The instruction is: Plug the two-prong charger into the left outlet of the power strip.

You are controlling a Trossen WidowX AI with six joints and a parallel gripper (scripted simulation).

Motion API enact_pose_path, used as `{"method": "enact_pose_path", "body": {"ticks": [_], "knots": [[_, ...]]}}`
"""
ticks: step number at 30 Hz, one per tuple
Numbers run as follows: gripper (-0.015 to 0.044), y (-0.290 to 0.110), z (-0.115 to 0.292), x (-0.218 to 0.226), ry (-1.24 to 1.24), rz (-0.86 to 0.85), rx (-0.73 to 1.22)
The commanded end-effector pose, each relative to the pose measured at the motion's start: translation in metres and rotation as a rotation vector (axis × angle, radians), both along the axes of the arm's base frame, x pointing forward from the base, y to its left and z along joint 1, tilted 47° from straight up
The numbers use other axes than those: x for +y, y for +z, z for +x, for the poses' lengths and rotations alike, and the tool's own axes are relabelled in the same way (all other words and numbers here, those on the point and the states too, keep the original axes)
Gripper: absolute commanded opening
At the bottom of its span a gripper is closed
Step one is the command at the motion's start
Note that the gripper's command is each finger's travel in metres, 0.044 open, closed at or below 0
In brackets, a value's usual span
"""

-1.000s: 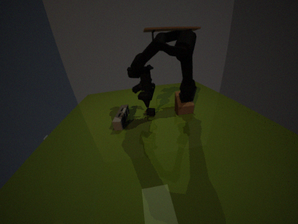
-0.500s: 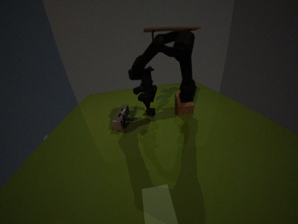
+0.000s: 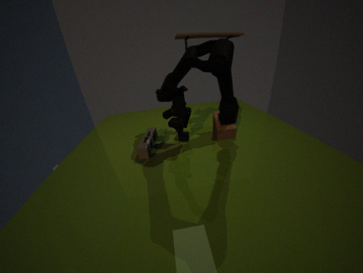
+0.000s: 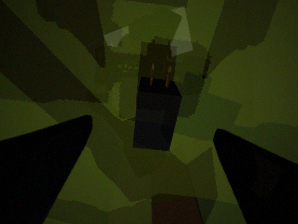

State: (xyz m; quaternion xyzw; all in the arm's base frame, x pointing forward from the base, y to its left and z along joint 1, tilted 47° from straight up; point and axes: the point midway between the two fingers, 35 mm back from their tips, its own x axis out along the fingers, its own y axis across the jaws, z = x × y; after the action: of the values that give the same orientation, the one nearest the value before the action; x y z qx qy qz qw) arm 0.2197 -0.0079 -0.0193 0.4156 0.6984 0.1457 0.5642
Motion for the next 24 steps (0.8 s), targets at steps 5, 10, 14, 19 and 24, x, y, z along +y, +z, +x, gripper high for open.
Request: {"method": "enact_pose_path", "body": {"ticks": [5,10,14,19,24], "knots": [[0.0440,-0.010,-0.001,0.011,-0.004,0.010,0.013],[0.0440,-0.016,-0.001,0.017,-0.004,0.010,0.013],[0.0440,-0.020,-0.001,0.022,-0.004,0.011,0.013],[0.0440,-0.025,-0.001,0.027,-0.003,0.013,0.013],[0.0414,-0.023,0.001,0.026,0.002,0.005,0.001]]}}
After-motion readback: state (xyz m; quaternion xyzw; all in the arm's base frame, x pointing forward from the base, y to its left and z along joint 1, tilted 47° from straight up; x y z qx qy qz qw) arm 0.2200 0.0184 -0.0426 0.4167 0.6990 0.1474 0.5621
